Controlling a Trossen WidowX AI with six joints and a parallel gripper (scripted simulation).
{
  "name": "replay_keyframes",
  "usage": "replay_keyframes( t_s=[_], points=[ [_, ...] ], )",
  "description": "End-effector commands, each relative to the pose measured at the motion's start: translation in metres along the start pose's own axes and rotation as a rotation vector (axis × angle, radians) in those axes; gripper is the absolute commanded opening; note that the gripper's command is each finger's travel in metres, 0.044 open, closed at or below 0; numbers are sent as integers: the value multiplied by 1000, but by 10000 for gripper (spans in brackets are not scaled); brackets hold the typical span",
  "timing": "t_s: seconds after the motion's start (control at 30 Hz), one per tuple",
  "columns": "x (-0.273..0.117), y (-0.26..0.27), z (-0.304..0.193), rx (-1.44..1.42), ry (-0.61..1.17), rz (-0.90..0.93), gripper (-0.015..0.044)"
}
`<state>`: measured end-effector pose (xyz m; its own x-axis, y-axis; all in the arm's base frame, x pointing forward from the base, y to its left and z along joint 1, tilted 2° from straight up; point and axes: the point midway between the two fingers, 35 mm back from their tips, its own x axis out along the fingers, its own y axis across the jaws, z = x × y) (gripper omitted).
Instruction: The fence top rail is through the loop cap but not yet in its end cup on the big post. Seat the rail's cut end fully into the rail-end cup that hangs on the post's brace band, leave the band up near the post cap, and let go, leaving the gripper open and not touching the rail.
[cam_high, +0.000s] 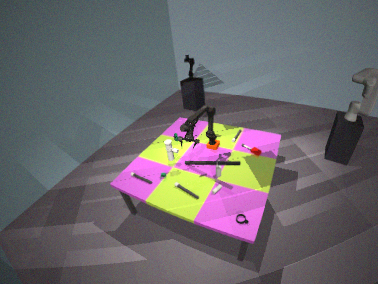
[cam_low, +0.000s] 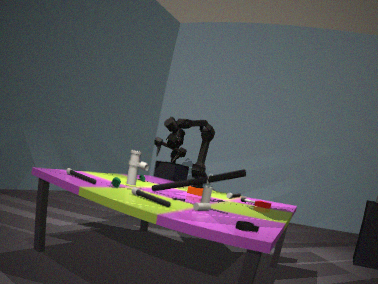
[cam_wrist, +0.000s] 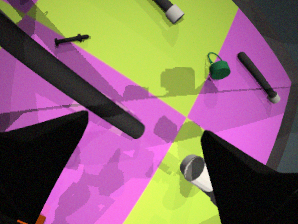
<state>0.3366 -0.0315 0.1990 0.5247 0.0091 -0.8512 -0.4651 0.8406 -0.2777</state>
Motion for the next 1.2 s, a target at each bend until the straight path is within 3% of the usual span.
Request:
replay_keyframes(
  t_s=[0.0, 0.5, 0.8, 1.07, 1.17],
  points=[
    [-42, 26, 24, 567, -25, -35, 440],
    [-39, 27, 24, 611, -11, -30, 440],
    [1, 47, 29, 1310, 241, -30, 440],
    [37, 69, 29, 1987, 488, -258, 440],
    [40, 71, 28, 2041, 506, -289, 440]
  ],
)
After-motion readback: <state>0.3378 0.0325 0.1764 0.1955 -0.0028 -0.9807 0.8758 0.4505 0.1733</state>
